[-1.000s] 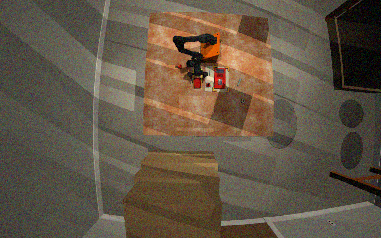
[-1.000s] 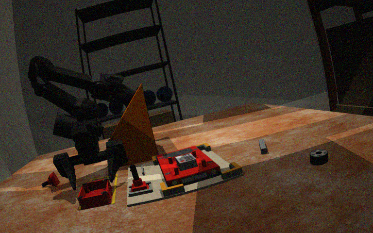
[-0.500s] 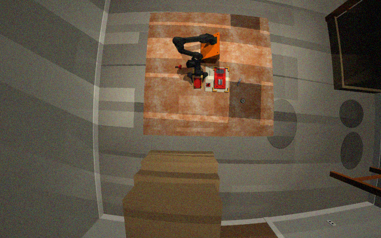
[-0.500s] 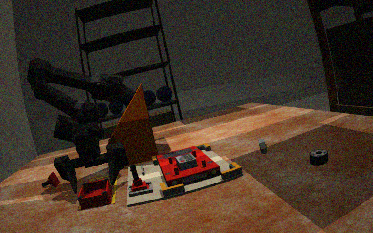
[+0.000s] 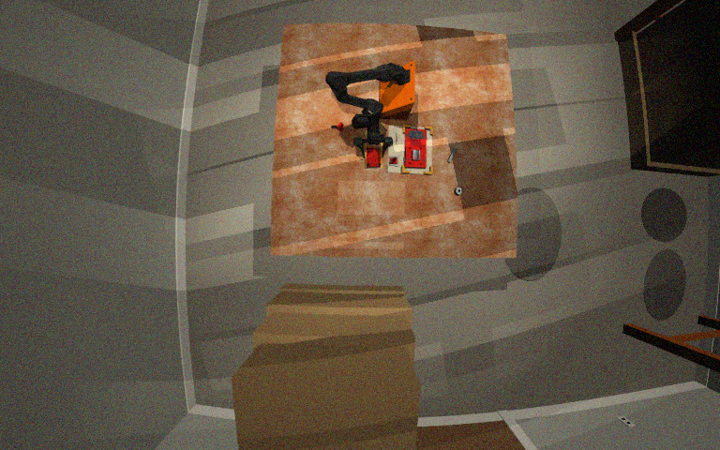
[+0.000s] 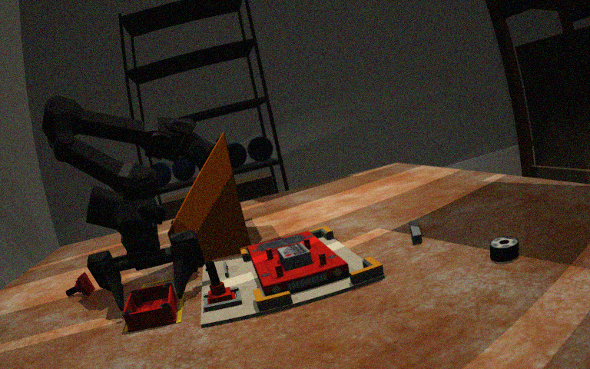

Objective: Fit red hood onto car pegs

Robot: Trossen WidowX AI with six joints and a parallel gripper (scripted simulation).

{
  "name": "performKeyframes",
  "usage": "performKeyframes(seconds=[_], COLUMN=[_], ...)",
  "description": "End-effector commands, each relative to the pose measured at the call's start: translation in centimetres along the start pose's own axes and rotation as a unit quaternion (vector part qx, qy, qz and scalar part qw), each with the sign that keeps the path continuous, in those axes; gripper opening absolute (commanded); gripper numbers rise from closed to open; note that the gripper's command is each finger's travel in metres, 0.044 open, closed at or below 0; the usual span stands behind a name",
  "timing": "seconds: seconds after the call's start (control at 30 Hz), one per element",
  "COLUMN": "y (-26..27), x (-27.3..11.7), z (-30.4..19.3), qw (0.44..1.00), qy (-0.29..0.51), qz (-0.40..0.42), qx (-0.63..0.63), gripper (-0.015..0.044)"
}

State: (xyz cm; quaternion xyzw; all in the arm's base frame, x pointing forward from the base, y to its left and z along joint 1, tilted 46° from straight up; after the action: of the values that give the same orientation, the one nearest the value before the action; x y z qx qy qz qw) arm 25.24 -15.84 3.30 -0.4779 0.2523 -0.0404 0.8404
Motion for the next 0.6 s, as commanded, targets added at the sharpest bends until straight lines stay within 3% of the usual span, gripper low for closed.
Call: performKeyframes(seconds=[0.0, 0.2, 0.33, 0.57], y=[0.0, 0.07, 0.08, 0.08], x=[0.11, 0.24, 0.16, 0.16], z=[-0.1, -0.36, -0.3, -0.3], qw=[1.0, 1.0, 1.0, 1.0], qy=[-0.003, -0.003, 0.0, 0.0], qz=[-0.001, -0.001, 0.0, 0.0], qx=[-0.003, -0.003, 0.0, 0.0], gripper=[0.044, 0.044, 0.0335, 0.0288])
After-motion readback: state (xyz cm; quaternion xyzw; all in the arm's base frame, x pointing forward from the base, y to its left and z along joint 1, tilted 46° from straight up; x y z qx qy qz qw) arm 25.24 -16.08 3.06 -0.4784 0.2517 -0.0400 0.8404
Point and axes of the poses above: the point midway between the two fingers, 35 mm back from their tips, its own x axis out along the fingers, its own y axis across the jaws, z = x × y, the point moved 9 cm from there along -x, back along the fingers, and after that the axes turned 12 degrees about -x, right-handed, at the moved point
